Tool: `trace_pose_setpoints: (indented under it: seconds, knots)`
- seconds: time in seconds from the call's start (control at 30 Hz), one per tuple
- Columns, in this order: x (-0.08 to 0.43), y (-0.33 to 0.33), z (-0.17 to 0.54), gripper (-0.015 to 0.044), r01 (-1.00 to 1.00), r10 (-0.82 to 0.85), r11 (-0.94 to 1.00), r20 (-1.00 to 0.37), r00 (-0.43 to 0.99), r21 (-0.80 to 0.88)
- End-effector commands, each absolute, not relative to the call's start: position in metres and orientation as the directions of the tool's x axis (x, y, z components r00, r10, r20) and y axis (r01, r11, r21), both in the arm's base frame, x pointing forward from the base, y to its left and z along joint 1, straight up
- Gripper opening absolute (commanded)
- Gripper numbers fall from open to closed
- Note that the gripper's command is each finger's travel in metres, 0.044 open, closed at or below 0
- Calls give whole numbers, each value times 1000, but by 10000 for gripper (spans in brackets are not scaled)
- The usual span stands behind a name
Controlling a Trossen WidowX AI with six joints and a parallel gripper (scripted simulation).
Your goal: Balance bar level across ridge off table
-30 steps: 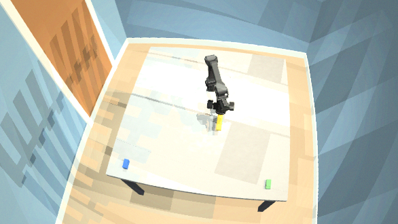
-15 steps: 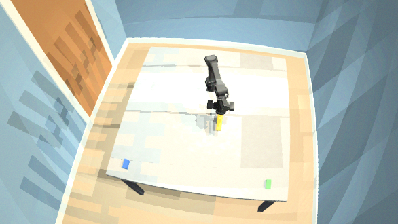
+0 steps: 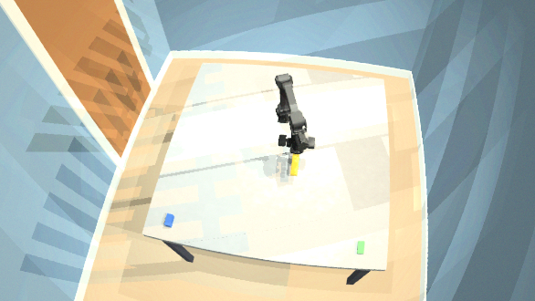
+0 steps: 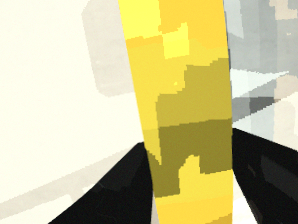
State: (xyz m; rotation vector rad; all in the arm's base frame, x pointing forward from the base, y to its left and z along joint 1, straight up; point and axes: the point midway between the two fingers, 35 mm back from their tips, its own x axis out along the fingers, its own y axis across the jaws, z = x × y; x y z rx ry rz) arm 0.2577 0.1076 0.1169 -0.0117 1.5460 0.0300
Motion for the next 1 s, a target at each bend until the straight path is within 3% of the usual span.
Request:
trace_pose_setpoints:
  seconds: [0.0,0.97]
  knots:
    - [258,108,116,0,-31,11,999,-1000,27,10]
    - [258,107,114,0,-31,11,999,-1000,27,10]
